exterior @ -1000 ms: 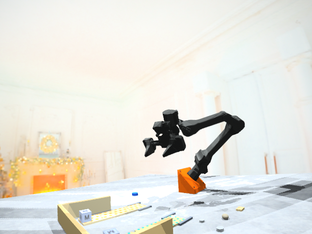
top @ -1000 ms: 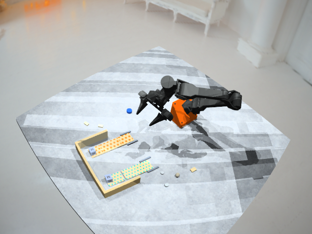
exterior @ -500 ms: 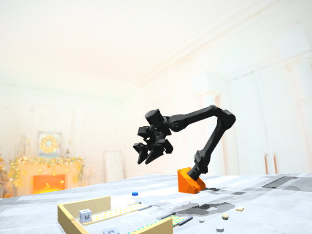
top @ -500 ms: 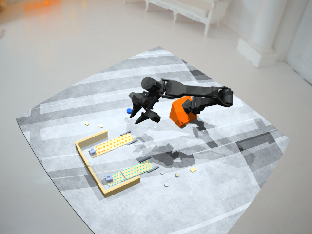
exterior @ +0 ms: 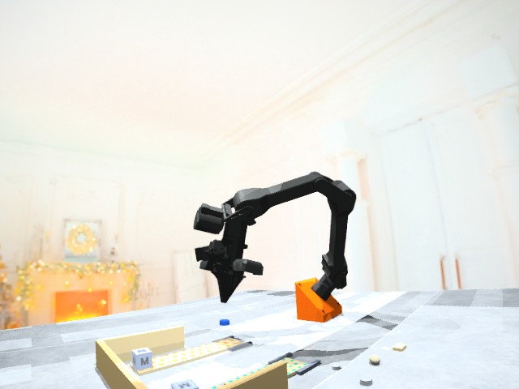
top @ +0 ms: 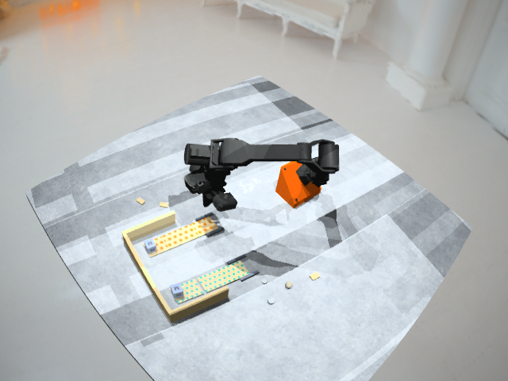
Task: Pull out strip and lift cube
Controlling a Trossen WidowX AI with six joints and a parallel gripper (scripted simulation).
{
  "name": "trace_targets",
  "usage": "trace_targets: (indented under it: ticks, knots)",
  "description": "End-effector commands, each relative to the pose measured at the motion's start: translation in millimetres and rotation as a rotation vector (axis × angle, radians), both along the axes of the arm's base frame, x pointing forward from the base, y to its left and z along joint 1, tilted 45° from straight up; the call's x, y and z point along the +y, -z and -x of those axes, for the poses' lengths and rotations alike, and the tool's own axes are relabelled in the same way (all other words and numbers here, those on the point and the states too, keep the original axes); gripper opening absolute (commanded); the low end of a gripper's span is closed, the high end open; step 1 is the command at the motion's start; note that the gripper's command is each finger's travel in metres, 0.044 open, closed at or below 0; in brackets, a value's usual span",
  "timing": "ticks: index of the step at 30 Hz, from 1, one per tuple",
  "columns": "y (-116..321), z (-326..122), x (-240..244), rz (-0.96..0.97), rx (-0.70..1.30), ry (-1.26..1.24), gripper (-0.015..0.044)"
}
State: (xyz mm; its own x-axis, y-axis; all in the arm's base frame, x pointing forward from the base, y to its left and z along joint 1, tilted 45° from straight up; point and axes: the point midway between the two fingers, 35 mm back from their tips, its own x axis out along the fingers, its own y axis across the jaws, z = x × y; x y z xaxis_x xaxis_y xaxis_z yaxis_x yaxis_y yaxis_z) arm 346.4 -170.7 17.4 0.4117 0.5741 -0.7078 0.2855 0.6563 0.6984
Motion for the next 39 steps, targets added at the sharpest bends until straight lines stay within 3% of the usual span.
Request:
trace_targets:
  ticks: [1,39]
  knots:
    - [23.2,-2.6,13.5,-0.063,0.136,-0.187,0.0000]
    - [52.1,-13.8,49.0,-0.064,0.136,-0.187,0.0000]
